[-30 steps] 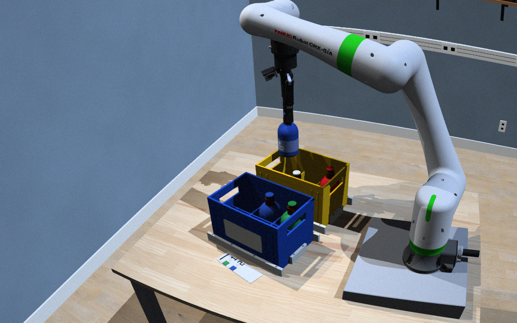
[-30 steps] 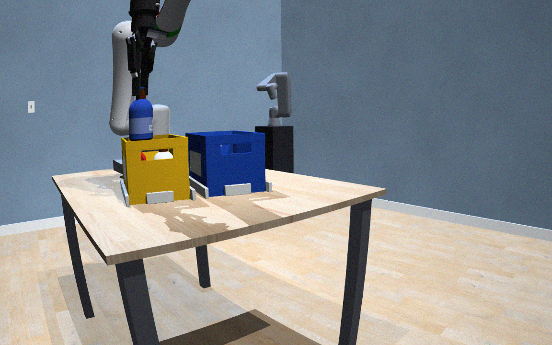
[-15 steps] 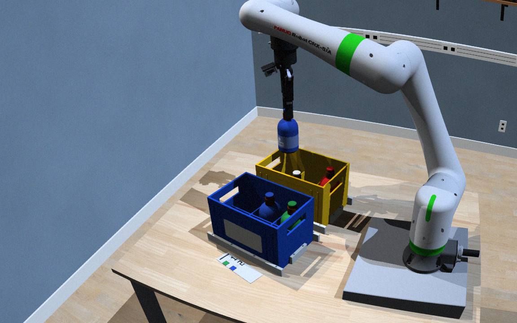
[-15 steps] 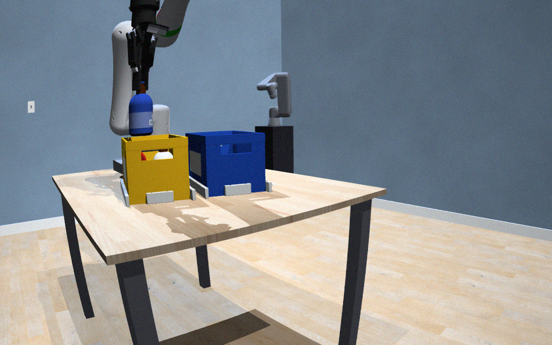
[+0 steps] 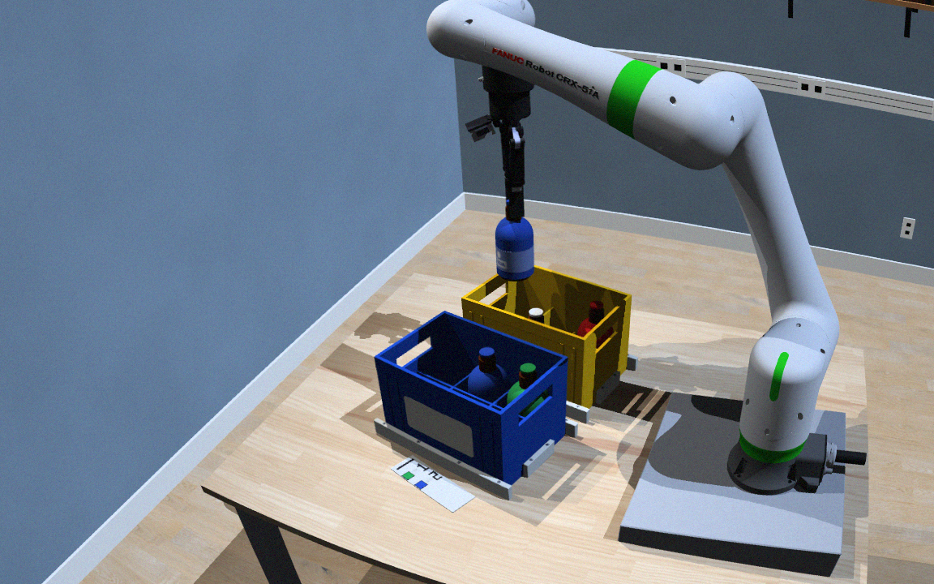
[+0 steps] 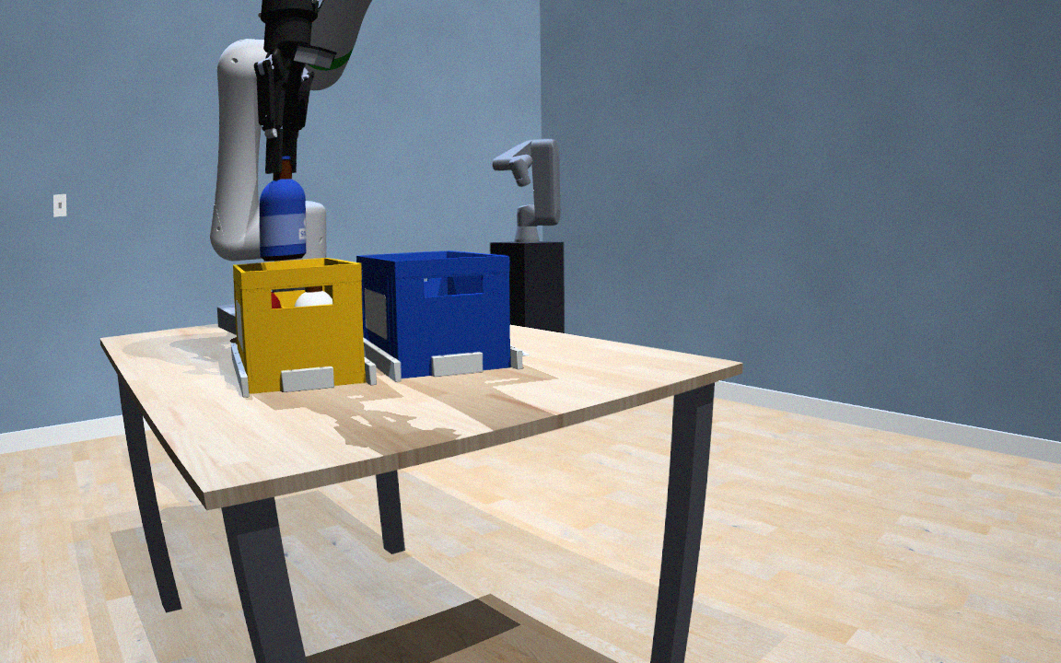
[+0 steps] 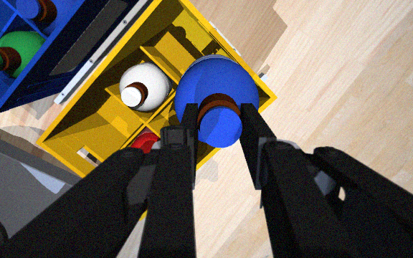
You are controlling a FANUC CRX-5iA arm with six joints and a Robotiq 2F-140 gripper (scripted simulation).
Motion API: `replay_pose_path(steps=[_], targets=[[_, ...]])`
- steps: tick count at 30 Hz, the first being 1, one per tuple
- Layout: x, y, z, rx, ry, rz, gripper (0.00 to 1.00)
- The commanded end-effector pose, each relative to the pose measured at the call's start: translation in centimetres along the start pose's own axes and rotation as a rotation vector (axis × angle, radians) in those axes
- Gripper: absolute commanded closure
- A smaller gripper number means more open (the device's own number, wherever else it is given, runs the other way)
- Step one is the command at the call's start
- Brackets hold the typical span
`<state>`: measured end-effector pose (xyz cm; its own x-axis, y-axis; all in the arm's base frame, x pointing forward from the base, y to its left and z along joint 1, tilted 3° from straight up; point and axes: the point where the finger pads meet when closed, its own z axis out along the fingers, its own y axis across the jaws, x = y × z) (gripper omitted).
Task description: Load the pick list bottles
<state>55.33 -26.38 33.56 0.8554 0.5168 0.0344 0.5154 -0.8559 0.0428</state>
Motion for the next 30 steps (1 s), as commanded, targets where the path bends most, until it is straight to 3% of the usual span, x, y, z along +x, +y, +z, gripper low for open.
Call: replay_pose_path(steps=[1,30], targets=[[0.4,-0.4,-0.1,-0.003,0.001,0.0,0.9],[3.9,-3.9,-0.1,-0.002,0.001,0.0,0.9]])
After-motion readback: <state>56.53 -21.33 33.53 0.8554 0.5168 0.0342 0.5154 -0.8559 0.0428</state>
